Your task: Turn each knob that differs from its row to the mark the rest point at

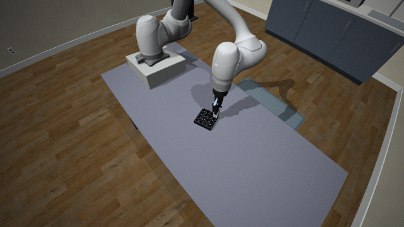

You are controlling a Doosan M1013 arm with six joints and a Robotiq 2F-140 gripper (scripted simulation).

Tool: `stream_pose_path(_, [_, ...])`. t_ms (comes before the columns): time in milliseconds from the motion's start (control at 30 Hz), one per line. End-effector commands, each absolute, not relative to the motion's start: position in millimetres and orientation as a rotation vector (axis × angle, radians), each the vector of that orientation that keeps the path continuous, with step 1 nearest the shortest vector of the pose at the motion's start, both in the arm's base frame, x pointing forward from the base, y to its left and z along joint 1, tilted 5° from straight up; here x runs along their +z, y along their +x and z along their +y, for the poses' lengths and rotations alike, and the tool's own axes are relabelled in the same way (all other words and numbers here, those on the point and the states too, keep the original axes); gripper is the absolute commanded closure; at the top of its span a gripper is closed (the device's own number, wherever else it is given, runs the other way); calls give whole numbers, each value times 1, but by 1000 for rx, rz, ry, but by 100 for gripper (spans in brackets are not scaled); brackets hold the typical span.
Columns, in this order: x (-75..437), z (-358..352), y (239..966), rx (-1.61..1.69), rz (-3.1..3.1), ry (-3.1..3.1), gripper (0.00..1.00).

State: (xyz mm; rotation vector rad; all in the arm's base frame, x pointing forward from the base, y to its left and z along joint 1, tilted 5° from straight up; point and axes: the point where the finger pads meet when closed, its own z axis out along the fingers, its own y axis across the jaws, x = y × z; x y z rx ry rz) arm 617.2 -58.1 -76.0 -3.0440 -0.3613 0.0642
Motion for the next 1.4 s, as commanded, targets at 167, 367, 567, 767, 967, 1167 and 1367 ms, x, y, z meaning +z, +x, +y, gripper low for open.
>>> stream_pose_path(167, [-76,-58,617,64,-361,-3044,88])
stream_pose_path(367, [-76,-58,617,64,-361,-3044,88])
stream_pose_path(567, [-76,-58,617,64,-361,-3044,95])
stream_pose_path(767, [-76,-58,617,64,-361,-3044,95])
stream_pose_path(967, [-76,-58,617,64,-361,-3044,95])
stream_pose_path(1167, [-76,-58,617,64,-361,-3044,95])
stream_pose_path(1367, [-76,-58,617,64,-361,-3044,95])
